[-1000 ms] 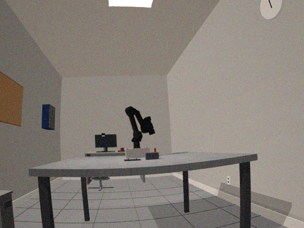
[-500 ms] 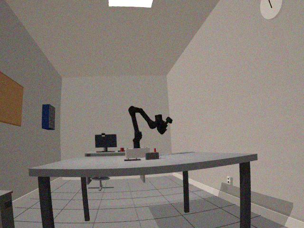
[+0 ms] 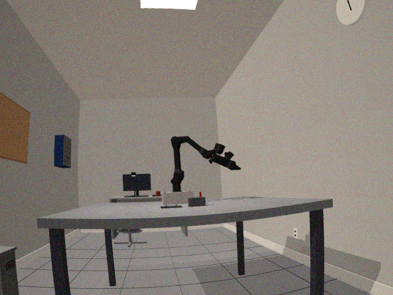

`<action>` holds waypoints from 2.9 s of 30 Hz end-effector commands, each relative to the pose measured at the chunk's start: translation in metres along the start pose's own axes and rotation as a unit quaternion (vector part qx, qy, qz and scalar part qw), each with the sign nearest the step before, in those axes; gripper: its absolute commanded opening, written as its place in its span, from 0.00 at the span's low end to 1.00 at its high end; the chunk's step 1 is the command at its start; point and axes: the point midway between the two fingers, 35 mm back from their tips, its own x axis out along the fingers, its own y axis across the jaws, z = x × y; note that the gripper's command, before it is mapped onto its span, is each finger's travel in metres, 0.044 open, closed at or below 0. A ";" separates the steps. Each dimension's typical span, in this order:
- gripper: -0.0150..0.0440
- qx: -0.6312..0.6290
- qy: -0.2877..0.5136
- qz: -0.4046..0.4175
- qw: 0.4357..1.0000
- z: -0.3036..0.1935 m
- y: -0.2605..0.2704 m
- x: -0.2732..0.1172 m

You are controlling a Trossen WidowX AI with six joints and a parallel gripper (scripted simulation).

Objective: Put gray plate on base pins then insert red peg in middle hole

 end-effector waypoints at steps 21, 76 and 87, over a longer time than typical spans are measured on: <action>1.00 0.763 -0.017 -0.469 0.445 -0.093 -0.256 -0.198; 1.00 0.827 -0.097 -0.547 0.086 -0.228 -0.284 -0.260; 1.00 0.827 -0.098 -0.546 0.085 -0.244 -0.289 -0.253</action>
